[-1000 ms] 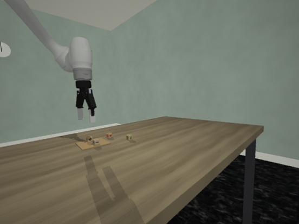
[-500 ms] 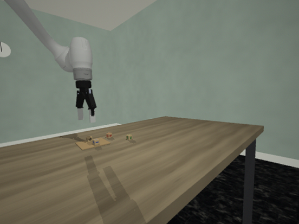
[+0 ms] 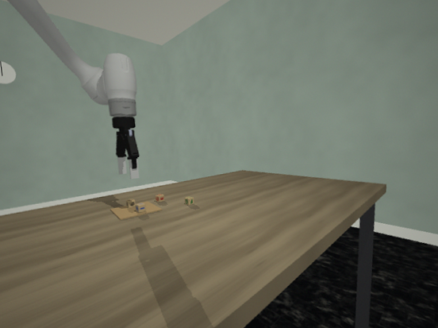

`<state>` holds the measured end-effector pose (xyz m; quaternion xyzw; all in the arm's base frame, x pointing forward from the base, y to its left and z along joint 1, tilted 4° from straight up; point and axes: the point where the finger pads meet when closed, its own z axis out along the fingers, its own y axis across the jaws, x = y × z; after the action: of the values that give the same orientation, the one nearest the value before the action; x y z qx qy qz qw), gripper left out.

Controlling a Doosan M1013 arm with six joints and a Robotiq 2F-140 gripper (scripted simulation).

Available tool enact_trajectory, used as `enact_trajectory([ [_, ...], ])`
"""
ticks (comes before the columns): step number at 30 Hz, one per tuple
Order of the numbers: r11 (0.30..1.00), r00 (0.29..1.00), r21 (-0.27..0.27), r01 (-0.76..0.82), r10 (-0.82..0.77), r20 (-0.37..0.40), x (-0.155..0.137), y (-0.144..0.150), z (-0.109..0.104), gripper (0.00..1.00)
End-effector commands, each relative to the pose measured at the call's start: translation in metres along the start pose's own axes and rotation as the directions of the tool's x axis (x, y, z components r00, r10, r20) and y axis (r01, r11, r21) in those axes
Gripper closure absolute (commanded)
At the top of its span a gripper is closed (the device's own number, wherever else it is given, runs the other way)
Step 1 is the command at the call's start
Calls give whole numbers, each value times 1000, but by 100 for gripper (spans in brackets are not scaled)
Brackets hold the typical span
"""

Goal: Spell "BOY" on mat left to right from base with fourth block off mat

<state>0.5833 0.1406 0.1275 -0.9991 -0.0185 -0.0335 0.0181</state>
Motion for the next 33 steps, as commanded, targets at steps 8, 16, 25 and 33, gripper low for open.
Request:
enact_trajectory([
  [8, 952, 952, -5, -307, 307, 1, 15, 0, -1, 0],
  [16, 862, 862, -5, -507, 507, 0, 24, -1, 0, 0],
  [25, 725, 725, -4, -689, 689, -1, 34, -1, 0, 0],
  [33, 558, 558, -4, -830, 830, -2, 43, -2, 1, 0],
])
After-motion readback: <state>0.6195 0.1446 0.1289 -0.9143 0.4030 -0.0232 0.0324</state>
